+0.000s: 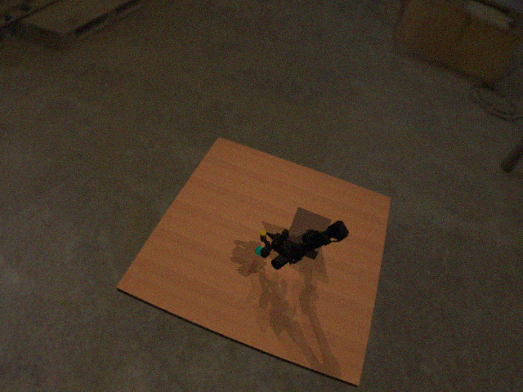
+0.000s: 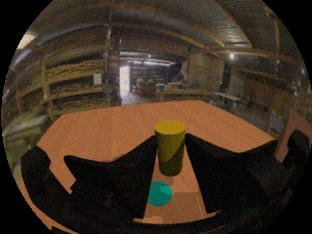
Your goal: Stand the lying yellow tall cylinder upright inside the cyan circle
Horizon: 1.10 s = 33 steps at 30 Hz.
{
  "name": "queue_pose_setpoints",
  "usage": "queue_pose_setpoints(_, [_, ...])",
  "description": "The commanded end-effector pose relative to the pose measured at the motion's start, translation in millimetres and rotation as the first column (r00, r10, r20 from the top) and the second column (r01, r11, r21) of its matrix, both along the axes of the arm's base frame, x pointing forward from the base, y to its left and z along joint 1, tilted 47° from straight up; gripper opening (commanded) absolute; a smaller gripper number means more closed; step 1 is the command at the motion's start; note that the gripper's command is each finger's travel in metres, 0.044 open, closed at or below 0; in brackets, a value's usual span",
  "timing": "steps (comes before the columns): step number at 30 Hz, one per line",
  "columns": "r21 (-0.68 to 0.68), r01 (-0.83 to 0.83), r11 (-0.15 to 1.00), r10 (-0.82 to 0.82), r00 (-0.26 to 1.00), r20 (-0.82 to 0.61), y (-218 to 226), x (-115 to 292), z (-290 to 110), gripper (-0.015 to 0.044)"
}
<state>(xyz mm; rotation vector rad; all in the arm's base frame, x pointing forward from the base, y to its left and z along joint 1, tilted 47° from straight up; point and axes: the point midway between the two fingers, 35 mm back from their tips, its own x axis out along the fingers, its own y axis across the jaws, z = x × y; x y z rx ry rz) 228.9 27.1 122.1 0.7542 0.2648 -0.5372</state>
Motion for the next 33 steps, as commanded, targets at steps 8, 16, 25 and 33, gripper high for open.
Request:
queue_pose_setpoints(8, [0.034,0.029,0.999,-0.031,0.996,0.083,-0.5,-4.4,4.0,0.0105])
queue_pose_setpoints(16, [0.062,0.044,0.997,-0.052,0.989,0.138,-0.3,-7.2,7.4,0.0105])
queue_pose_setpoints(25, [0.065,0.045,0.997,-0.054,0.988,0.143,-0.3,-7.4,7.6,0.0105])
queue_pose_setpoints(33, [0.065,0.045,0.997,-0.054,0.988,0.143,-0.3,-7.4,7.6,0.0105])
